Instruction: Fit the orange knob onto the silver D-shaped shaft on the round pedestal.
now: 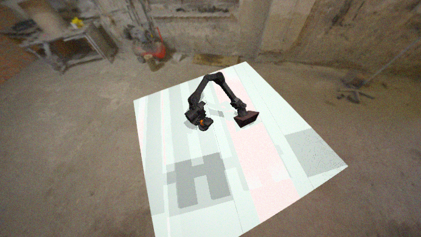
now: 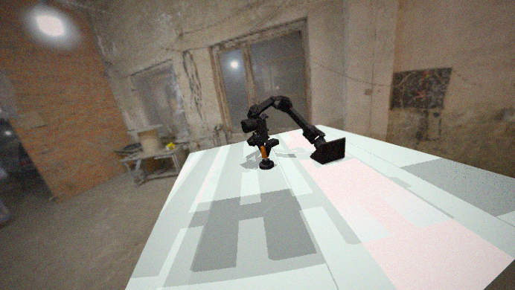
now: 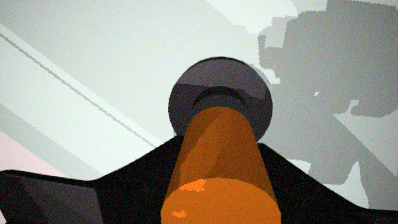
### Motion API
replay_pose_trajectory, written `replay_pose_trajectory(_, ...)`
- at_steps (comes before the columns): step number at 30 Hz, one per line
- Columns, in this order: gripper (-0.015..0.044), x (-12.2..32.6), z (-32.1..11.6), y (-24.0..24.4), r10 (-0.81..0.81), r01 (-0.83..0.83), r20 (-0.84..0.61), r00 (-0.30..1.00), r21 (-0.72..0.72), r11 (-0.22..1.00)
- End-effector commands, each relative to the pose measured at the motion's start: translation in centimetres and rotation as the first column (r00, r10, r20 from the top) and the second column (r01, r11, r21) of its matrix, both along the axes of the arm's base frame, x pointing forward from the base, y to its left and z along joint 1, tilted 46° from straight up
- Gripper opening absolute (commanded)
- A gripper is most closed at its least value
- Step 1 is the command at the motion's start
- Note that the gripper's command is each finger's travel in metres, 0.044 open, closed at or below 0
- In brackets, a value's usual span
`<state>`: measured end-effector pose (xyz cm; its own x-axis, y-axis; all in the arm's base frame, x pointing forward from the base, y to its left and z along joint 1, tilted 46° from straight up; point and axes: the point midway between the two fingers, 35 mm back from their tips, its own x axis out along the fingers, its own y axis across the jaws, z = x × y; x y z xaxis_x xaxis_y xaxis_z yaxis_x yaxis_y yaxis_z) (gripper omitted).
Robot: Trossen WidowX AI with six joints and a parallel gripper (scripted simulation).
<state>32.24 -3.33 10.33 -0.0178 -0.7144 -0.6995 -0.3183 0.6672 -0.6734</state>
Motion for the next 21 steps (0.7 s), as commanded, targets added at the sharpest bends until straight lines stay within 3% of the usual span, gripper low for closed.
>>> replay_pose_trajectory(1,0.0000,0.03,-0.05,-0.12,0.004,-0.004,-0.001,1.000,-0.002,1.000)
replay_pose_trajectory(16,0.0000,0.13,0.28,0.29,0.004,-0.004,-0.001,1.000,-0.002,1.000)
replay_pose_trajectory(21,0.0000,0.18,0.30,0.34,0.091,-0.091,-0.089,0.992,0.004,0.996)
